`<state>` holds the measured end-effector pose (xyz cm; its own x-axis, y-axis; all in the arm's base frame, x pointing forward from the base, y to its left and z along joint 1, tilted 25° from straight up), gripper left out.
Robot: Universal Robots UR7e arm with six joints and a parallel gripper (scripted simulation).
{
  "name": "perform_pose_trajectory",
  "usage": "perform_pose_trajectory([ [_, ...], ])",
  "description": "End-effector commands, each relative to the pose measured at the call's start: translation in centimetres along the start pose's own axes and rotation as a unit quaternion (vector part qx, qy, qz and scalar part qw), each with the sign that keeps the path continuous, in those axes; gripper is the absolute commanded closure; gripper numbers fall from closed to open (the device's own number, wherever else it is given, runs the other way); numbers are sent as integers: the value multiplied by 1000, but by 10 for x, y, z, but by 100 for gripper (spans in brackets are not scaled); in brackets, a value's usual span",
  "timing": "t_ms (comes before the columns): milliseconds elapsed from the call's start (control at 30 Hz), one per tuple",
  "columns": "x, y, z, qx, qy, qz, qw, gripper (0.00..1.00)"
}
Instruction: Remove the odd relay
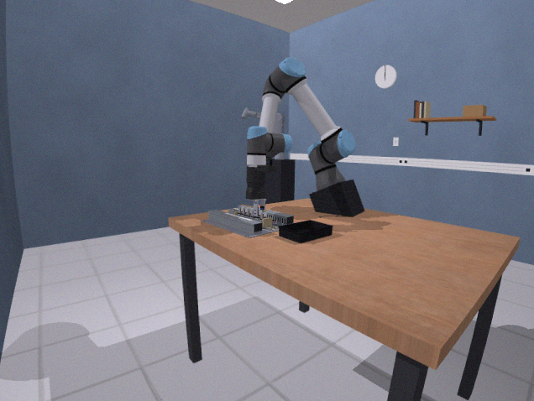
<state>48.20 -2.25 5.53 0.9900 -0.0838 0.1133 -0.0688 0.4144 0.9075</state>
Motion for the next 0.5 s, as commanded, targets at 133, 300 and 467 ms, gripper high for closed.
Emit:
perform_pose_trajectory([
  [133,3,0,0,-1,1,-11,1000,100],
  [300,4,0,0,-1,1,-12,1000,100],
  [467,5,0,-1,-1,1,-19,1000,100],
])
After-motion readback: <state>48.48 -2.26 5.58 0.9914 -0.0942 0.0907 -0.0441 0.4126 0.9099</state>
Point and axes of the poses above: the point where the finger pads meet when closed, its own y axis back along the fingers, its own x axis across the jaws, z = x × y, the point moved 8 cm from there along y, back along the fingers, and after that the axes turned 2 degrees about -y, right-handed, at the moved point
